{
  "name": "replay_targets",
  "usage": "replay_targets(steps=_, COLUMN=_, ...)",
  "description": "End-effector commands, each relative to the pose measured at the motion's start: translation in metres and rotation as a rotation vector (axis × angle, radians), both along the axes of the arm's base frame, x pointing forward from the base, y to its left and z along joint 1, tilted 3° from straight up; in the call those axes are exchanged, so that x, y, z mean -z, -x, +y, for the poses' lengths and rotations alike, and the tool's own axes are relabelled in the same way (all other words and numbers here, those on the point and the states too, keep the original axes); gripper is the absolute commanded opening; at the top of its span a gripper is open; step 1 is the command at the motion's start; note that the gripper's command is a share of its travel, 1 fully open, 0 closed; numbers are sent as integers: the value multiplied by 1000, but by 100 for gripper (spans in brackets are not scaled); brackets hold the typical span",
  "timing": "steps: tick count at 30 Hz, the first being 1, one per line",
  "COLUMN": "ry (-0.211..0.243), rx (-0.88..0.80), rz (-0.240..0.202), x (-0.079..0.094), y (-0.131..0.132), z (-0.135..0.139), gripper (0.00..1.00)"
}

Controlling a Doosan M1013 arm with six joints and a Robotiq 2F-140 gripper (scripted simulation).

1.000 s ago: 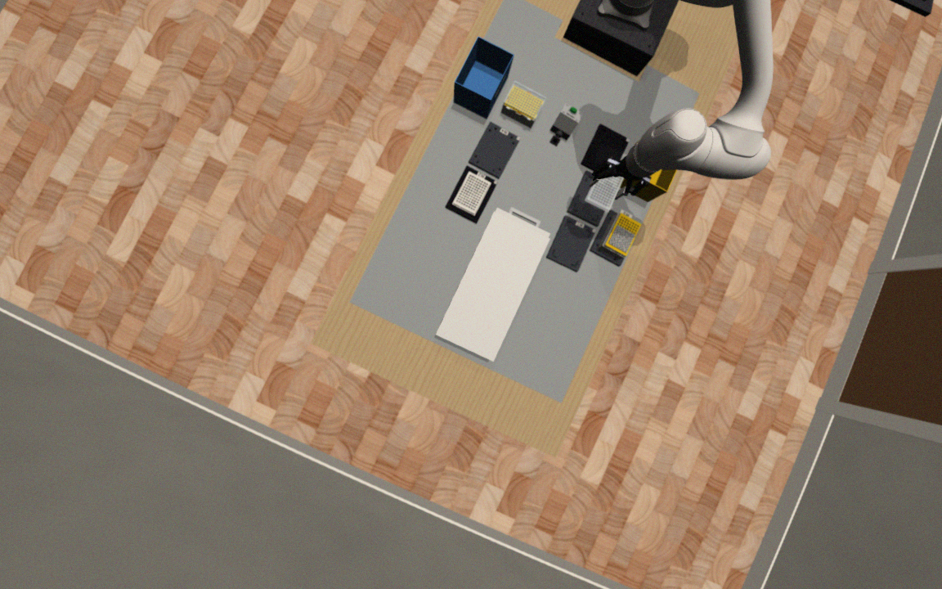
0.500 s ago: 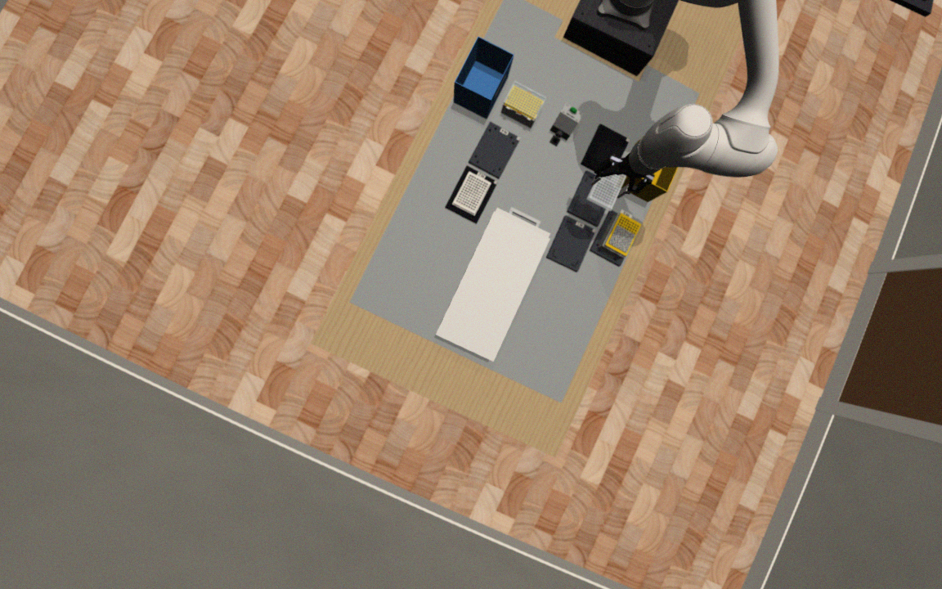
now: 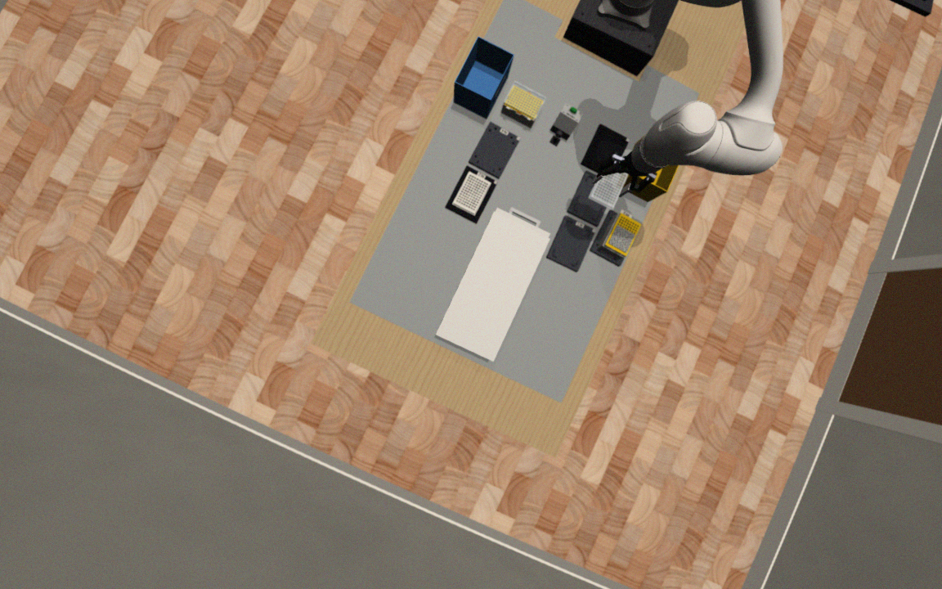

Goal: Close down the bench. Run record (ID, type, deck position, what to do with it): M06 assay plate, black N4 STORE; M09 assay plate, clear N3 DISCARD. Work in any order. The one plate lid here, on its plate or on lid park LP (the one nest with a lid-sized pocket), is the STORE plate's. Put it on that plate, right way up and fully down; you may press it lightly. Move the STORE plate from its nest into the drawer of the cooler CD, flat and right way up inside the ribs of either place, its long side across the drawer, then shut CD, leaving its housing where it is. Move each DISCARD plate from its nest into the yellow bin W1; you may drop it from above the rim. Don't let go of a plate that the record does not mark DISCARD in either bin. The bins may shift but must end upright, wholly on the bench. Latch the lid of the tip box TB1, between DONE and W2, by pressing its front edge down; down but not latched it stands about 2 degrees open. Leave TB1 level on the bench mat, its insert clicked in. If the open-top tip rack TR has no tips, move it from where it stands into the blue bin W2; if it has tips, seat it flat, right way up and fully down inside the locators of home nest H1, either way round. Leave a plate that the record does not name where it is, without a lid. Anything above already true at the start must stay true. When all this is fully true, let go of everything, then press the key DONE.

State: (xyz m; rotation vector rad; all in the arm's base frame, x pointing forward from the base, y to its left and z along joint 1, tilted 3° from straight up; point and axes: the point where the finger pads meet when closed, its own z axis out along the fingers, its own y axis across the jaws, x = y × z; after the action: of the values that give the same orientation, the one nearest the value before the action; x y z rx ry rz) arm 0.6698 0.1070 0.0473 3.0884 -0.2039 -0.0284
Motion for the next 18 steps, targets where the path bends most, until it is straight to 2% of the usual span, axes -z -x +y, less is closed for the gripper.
replay_targets(steps=1, ry=0, rx=3, rz=0, x=0, y=2, z=2, gripper=0)
replay_targets(steps=18, ry=0, rx=3, rz=0, x=0, y=31, z=30, gripper=0)
